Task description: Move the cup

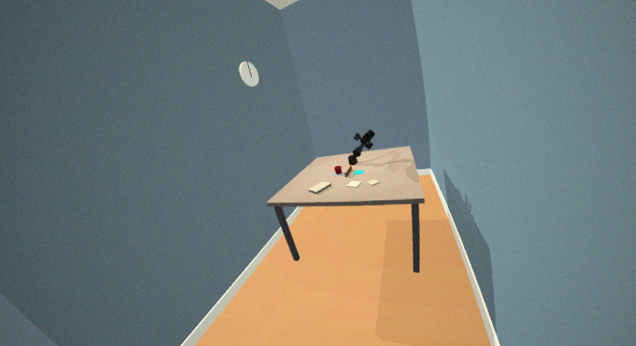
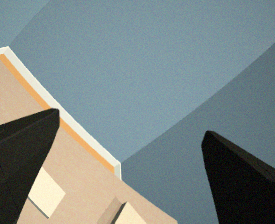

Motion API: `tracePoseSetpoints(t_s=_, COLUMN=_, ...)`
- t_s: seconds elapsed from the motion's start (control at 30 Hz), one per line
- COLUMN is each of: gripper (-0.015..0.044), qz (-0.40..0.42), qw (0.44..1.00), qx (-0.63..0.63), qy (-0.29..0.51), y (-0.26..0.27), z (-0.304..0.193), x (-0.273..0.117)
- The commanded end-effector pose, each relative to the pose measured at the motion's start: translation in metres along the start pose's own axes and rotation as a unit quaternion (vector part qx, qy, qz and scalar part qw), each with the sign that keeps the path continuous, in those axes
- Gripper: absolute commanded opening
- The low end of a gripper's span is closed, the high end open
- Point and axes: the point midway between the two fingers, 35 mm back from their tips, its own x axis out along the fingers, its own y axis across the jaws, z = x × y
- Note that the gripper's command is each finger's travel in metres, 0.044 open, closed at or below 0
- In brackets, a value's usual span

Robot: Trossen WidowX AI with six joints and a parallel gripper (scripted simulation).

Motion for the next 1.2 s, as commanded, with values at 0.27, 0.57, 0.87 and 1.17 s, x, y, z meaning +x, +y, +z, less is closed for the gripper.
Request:
tracePoseSetpoints(t_s=0.27, gripper=0.0164, qz=0.063, qw=0.931, qx=-0.213, qy=0.289, y=-0.041, z=-0.13, x=0.038)
tracePoseSetpoints(t_s=0.57, gripper=0.0148, qz=0.286, qw=0.77, qx=-0.263, qy=0.506, y=-0.086, z=-0.258, x=0.0)
tracePoseSetpoints(t_s=0.87, gripper=0.0148, qz=0.531, qw=0.67, qx=-0.13, qy=0.503, y=-0.103, z=-0.321, x=-0.074)
tracePoseSetpoints(t_s=1.17, gripper=0.0148, qz=0.567, qw=0.666, qx=-0.094, qy=0.476, y=-0.102, z=-0.324, x=-0.083)
